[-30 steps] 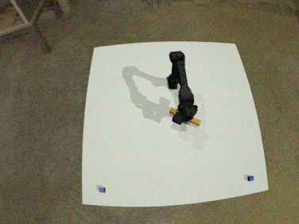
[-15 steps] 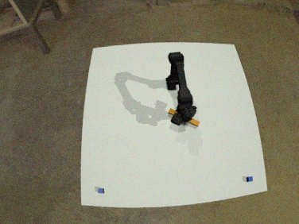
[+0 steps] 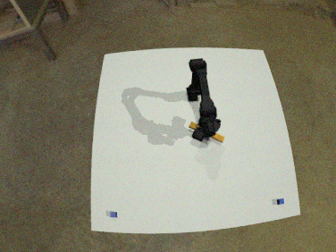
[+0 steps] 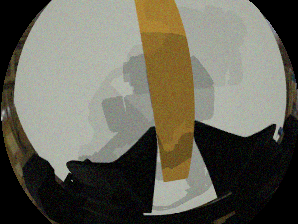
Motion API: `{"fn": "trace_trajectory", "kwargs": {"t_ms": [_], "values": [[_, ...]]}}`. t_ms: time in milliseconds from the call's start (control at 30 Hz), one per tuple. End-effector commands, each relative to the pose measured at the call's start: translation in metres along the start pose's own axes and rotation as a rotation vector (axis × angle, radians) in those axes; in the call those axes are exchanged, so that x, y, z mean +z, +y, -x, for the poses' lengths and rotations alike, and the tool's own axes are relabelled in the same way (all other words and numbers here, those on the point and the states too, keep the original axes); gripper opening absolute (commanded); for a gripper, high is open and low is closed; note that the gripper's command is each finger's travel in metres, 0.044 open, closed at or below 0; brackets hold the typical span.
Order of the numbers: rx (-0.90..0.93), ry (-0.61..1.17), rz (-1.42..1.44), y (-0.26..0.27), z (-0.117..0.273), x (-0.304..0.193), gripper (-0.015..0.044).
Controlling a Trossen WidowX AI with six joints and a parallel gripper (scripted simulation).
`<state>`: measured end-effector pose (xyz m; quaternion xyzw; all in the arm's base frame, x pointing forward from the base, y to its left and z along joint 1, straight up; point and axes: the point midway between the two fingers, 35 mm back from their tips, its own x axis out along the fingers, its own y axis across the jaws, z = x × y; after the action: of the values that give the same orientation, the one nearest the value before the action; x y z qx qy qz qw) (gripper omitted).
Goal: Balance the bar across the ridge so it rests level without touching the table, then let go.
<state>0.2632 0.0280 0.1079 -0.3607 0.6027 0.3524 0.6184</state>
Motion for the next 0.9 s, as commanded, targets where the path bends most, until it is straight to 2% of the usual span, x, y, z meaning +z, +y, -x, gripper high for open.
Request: {"fn": "trace_trajectory", "kwargs": {"t_ms": [0,500,800,867], "values": [[0.0,0.0,0.0,0.0,0.0,0.0,0.0173],[0.0,0.0,0.0,0.0,0.0,0.0,0.0185],[0.0,0.0,0.0,0.0,0.0,0.0,0.0421],[0.0,0.0,0.0,0.0,0.0,0.0,0.044]]}}
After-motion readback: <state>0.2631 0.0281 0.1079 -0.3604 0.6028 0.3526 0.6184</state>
